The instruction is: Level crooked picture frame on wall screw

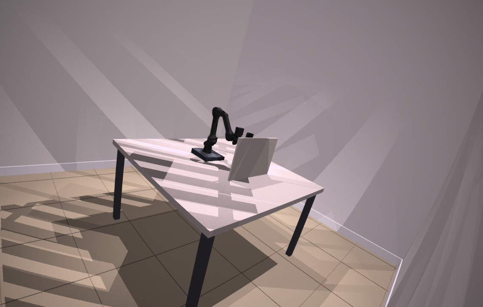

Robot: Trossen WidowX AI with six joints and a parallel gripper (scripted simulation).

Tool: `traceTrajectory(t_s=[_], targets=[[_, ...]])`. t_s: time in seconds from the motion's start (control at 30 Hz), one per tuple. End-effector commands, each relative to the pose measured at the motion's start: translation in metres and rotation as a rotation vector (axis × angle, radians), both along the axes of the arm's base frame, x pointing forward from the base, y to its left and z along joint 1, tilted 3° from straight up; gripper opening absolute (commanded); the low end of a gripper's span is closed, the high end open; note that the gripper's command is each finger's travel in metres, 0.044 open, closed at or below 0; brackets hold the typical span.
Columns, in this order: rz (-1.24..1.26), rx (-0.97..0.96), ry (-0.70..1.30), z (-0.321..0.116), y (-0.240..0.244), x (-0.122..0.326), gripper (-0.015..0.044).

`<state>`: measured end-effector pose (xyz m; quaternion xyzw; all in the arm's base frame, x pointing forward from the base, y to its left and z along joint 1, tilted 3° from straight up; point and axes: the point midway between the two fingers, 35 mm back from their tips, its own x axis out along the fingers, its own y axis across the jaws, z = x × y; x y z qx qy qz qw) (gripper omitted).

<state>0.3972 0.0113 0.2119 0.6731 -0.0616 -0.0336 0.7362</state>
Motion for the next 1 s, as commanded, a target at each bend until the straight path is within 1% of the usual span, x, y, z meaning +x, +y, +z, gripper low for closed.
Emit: traceTrajectory(t_s=[0.0,0.37,0.57,0.87,0.93,0.97], targets=[[0.003,0.003,0.002,-0.0012,0.0007,0.0006,0.0260],[0.003,0.003,0.002,-0.0015,0.0009,0.0007,0.0260],[0.003,0.003,0.002,-0.0015,0.0009,0.0007,0.0103],[0.003,0.003,0.002,-0.0015,0.0009,0.0007,0.0043],[0.003,0.003,0.002,-0.0015,0.0009,0.0007,0.0000],[0.003,0.003,0.002,-0.0015,0.0009,0.0007,0.0000]])
